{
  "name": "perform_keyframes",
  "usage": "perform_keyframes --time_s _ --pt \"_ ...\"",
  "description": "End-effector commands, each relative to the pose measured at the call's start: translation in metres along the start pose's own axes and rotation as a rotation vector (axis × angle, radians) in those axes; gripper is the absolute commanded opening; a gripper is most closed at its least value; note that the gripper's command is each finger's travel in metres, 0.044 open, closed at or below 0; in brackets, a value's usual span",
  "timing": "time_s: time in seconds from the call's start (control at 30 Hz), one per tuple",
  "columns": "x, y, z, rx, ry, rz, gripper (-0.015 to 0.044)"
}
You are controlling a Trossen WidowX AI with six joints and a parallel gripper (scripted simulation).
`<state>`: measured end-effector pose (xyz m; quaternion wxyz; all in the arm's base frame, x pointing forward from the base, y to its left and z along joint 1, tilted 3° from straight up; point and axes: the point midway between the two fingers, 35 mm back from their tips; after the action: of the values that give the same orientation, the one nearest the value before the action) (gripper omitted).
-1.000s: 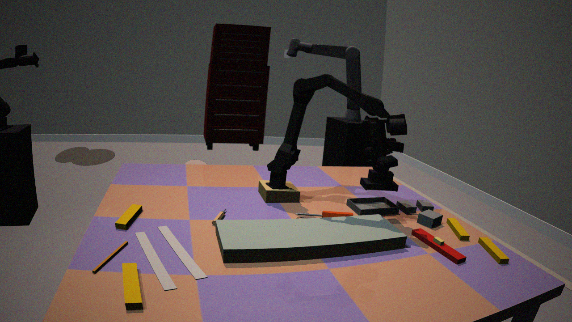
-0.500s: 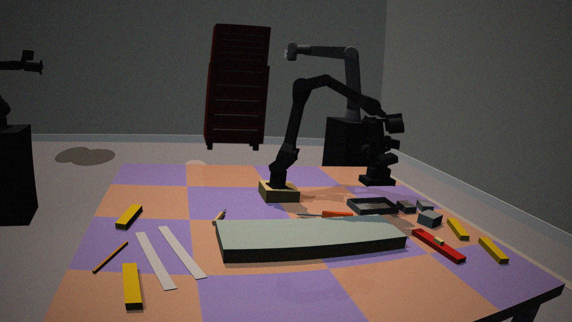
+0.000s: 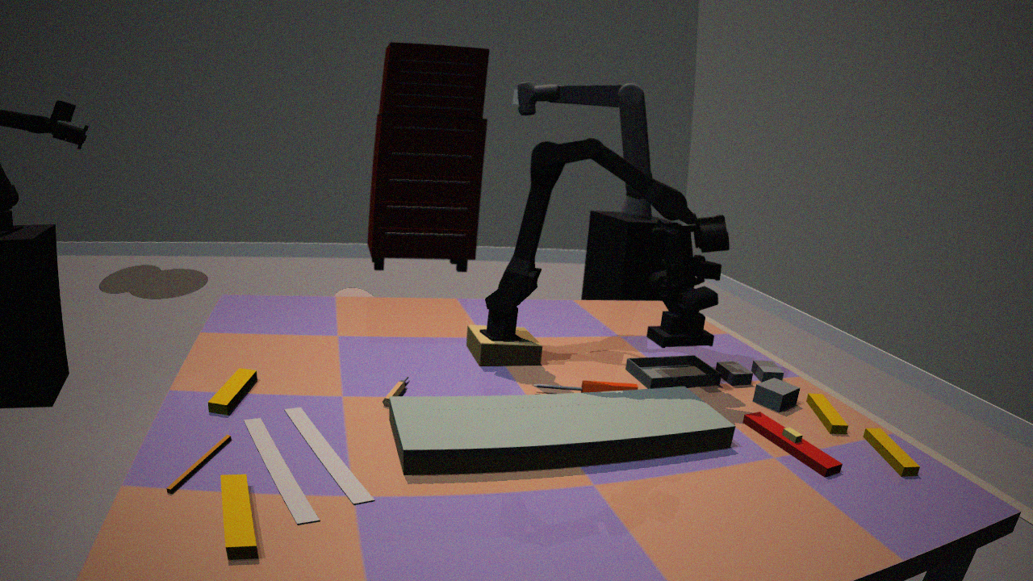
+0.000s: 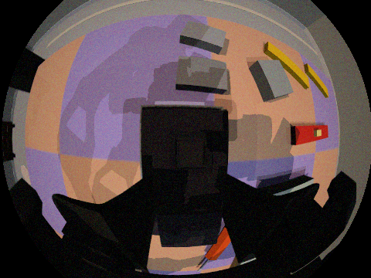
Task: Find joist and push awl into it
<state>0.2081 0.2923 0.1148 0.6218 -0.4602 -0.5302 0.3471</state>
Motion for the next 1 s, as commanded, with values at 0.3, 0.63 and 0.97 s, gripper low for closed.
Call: perform_keyframes --time_s 0.3,0.63,0.97 --pt "-0.005 0.023 -0.001 -0.004 0.004 -0.004 0.0" --pt "-0.011 0.04 -0.001 -0.004 0.005 -0.003 0.0" --pt "-0.016 0.053 0.0 -0.004 0.005 -0.003 0.0"
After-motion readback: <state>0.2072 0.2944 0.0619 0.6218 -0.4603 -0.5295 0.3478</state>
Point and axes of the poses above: the point midway between the two fingers, 35 mm back from their tips, its own y axis out along the fingers, its own z axis across the jaws, x = y × z, and after that the axes turned 2 degrees about y, right-handed
